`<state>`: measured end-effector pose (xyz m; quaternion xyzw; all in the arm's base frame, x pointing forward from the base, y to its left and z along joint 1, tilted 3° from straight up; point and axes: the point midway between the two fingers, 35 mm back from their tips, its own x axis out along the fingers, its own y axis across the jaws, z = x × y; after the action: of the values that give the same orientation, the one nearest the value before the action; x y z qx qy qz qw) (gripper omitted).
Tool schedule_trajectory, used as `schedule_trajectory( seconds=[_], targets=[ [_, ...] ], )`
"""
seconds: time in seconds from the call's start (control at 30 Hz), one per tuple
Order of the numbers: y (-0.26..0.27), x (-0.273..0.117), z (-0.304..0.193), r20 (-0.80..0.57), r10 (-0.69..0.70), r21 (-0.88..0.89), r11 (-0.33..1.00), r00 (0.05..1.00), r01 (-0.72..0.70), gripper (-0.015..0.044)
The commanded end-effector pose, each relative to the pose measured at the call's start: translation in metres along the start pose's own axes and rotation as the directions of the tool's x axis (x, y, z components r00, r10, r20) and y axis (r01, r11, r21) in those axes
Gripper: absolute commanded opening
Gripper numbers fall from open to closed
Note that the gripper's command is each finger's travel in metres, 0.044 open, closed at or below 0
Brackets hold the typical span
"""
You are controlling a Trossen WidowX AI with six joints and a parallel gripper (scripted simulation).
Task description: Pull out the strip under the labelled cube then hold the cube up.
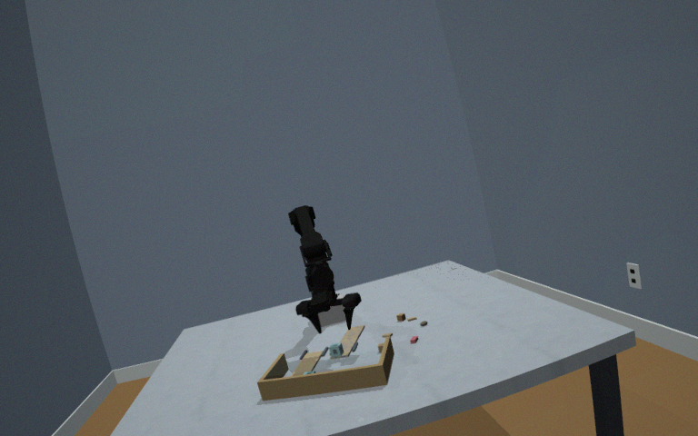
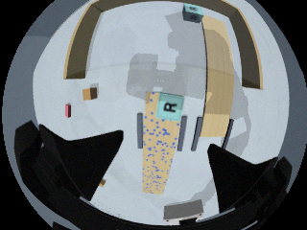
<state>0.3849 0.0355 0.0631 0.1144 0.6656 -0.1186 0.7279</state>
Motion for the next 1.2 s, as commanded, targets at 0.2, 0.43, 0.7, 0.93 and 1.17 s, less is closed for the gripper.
schedule_trajectory(
  seconds=[0.2, 0.43, 0.7, 0.93, 1.17],
  targets=[
    [0.002, 0.003, 0.028, -0.004, 0.003, -0.002, 1.0, 1.0, -0.003, 0.0387],
    [0.003, 0.014, 0.028, -0.004, 0.003, -0.003, 1.0, 1.0, -0.003, 0.025],
    [0.003, 0.027, 0.029, -0.004, 0.003, -0.003, 1.0, 1.0, -0.003, 0.025],
    [0.002, 0.039, 0.028, -0.004, 0.003, -0.003, 1.0, 1.0, -0.003, 0.025],
    [0.002, 0.05, 0.028, -0.005, 0.003, -0.003, 1.0, 1.0, -0.003, 0.025]
  ],
)
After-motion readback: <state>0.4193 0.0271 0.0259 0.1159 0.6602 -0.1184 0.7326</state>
